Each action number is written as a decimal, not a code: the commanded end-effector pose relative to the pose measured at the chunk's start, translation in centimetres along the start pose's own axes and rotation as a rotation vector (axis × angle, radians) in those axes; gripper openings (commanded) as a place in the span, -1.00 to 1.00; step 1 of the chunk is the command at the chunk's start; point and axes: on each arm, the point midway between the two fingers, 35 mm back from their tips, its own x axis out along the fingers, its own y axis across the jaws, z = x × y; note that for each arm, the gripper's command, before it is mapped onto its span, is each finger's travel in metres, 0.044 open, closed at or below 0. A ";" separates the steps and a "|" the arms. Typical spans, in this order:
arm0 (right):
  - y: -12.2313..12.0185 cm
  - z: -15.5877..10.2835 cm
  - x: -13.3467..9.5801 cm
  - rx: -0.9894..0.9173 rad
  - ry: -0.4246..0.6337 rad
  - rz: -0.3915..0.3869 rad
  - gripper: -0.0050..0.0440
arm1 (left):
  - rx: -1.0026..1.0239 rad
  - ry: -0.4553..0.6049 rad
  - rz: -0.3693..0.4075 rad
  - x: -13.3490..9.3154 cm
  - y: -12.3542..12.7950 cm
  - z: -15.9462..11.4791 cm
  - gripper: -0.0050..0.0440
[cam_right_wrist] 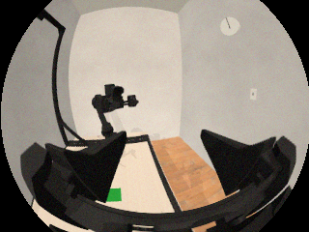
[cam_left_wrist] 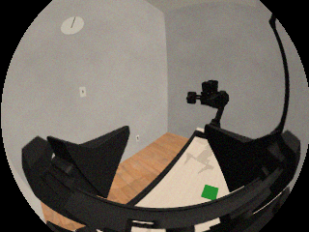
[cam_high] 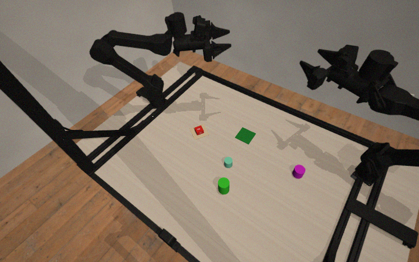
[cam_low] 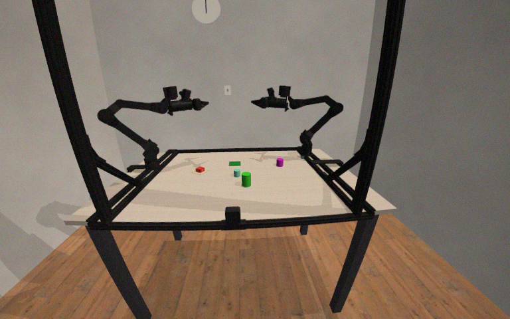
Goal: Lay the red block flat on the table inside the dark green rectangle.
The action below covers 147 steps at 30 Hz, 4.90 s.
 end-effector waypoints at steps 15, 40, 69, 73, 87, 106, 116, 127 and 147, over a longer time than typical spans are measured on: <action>0.0 0.0 0.0 0.000 0.000 0.000 1.00 | 0.000 0.000 0.000 0.0 0.0 0.0 1.00; 0.0 0.0 0.0 0.000 0.000 0.000 1.00 | -0.365 0.802 -0.127 0.1 -11.1 -14.9 1.00; 0.0 0.0 0.0 0.000 0.000 0.000 1.00 | -0.305 1.598 0.315 -12.3 -16.8 -25.0 1.00; 0.0 0.0 0.0 0.000 0.000 0.000 1.00 | -0.305 1.598 0.315 -12.4 -16.8 -26.5 1.00; 0.0 0.0 0.0 0.000 0.000 0.000 1.00 | -0.303 1.598 0.314 -12.4 -16.9 -27.7 1.00; 0.0 0.0 0.0 0.000 0.000 0.000 1.00 | -0.298 1.599 0.314 -12.5 -16.9 -29.5 0.61; 0.0 0.0 0.0 0.000 0.000 0.000 1.00 | -0.298 1.599 0.314 -12.5 -16.9 -29.5 -0.03; 0.0 0.0 0.0 0.000 0.000 0.000 1.00 | -0.298 1.599 0.314 -12.5 -16.9 -29.5 -0.28; 0.0 0.0 0.0 0.000 0.000 0.000 1.00 | -0.326 1.594 0.343 -10.8 -17.4 -23.3 -0.80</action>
